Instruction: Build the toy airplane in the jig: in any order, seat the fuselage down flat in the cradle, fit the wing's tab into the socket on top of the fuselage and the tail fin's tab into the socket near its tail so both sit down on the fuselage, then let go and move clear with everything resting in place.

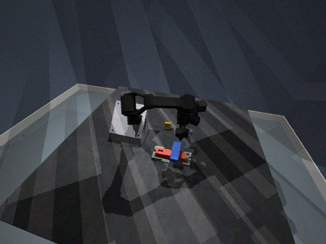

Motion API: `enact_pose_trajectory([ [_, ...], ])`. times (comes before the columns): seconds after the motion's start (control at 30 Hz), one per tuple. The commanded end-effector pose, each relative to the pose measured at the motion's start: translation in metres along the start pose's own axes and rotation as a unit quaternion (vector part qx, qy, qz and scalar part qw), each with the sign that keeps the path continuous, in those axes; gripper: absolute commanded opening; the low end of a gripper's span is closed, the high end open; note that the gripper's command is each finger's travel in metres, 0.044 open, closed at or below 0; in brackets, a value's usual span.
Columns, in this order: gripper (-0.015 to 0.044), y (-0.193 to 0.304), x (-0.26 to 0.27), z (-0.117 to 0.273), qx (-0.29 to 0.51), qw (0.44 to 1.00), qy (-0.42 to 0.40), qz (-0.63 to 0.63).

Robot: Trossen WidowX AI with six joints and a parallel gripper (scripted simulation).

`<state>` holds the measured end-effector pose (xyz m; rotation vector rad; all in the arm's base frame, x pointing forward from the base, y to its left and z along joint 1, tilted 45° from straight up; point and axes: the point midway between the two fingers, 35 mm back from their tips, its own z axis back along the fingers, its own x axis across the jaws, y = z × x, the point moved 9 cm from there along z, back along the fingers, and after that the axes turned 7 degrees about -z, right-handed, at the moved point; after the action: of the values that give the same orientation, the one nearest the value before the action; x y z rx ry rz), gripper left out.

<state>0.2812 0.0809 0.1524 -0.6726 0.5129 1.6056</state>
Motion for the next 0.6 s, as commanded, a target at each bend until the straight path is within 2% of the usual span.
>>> enact_pose_trajectory([
  [0.0,0.0440,0.017,0.067,-0.001,0.008,1.000,-0.011,0.021],
  [0.3,0.0440,0.100,0.191,-0.010,0.015,1.000,0.007,0.017],
  [0.57,0.0440,0.108,0.198,-0.016,0.014,1.000,0.011,0.016],
])
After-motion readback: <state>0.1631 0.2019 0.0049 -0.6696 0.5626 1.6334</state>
